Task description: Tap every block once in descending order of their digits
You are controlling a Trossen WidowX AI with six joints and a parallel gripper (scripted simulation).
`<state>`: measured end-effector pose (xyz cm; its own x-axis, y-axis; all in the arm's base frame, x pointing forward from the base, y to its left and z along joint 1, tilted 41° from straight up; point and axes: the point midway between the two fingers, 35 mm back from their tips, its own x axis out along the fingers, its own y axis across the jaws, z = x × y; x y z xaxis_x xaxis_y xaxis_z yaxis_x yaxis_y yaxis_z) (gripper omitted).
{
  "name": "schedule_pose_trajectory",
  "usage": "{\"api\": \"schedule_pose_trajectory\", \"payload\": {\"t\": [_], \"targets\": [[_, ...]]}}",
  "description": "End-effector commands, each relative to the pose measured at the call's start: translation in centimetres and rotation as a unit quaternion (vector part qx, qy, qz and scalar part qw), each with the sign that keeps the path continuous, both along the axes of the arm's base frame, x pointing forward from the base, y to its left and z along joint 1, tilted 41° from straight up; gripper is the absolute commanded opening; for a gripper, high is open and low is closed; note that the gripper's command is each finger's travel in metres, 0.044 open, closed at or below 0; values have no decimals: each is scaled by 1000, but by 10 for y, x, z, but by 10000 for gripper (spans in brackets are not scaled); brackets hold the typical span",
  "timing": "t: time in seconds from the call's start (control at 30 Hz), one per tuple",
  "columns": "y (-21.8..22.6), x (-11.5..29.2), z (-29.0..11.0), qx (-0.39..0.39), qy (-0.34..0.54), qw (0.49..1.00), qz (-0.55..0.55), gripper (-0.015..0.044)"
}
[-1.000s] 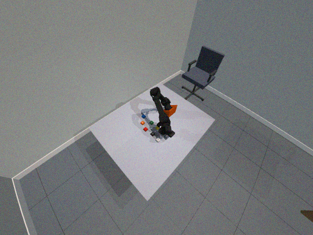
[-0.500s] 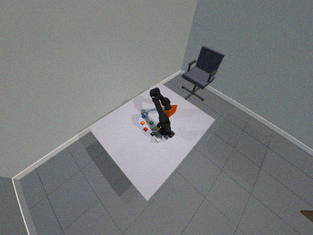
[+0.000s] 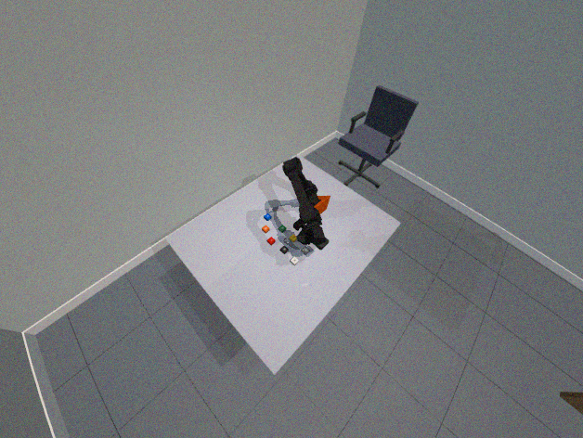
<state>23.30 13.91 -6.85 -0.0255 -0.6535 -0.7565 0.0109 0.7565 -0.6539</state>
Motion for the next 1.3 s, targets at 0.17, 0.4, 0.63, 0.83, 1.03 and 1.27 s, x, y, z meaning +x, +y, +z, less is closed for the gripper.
{"api": "schedule_pose_trajectory", "payload": {"t": [0.17, 0.4, 0.63, 0.83, 1.03, 1.27], "targets": [[17, 11, 33, 10, -9, 1000, -1, 20], [-47, 80, 84, 7, -11, 1000, -1, 20], [-63, 82, 65, 7, -11, 1000, -1, 20], [-101, 80, 23, 5, -11, 1000, -1, 20], [-103, 80, 21, 5, -11, 1000, -1, 20], [-110, 80, 12, 5, -11, 1000, -1, 20]]}}
